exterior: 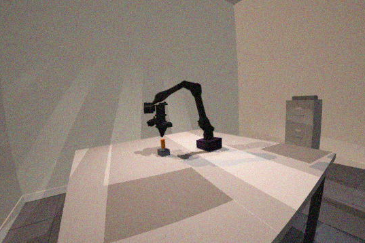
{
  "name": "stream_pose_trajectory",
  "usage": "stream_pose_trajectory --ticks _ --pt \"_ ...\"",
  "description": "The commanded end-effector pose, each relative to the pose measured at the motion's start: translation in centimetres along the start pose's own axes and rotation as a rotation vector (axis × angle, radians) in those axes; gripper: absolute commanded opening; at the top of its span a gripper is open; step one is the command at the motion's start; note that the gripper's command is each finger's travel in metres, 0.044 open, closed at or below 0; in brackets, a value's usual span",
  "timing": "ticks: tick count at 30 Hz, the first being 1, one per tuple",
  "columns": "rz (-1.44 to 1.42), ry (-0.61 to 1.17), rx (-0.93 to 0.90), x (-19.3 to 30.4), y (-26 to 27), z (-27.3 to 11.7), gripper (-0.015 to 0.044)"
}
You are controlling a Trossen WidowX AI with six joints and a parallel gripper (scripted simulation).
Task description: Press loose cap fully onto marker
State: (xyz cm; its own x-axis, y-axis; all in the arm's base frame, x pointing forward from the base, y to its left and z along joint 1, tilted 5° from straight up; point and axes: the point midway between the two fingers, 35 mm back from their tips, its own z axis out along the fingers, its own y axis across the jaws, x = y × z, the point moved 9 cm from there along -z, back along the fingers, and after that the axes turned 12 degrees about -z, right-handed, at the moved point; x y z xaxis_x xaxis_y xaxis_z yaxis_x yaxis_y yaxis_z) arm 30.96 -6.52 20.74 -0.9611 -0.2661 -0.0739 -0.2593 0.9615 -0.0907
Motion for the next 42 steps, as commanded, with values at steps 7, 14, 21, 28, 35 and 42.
stream_pose_trajectory --ticks 7,14,21,28,35,42 --pt "-0.006 0.008 -0.009 0.1 0.1 1.6 0.0" --pt "-0.006 0.008 -0.009 0.1 0.1 2.5 0.0" --pt "0.0 -0.002 0.001 0.0 0.0 1.9 0.0" --pt "0.0 -0.001 0.001 -0.4 -0.2 -3.9 0.0" --pt "0.0 0.0 0.0 -0.1 -0.1 -7.0 0.0" --pt "0.0 0.0 0.0 -0.1 -0.1 -7.0 0.0158"
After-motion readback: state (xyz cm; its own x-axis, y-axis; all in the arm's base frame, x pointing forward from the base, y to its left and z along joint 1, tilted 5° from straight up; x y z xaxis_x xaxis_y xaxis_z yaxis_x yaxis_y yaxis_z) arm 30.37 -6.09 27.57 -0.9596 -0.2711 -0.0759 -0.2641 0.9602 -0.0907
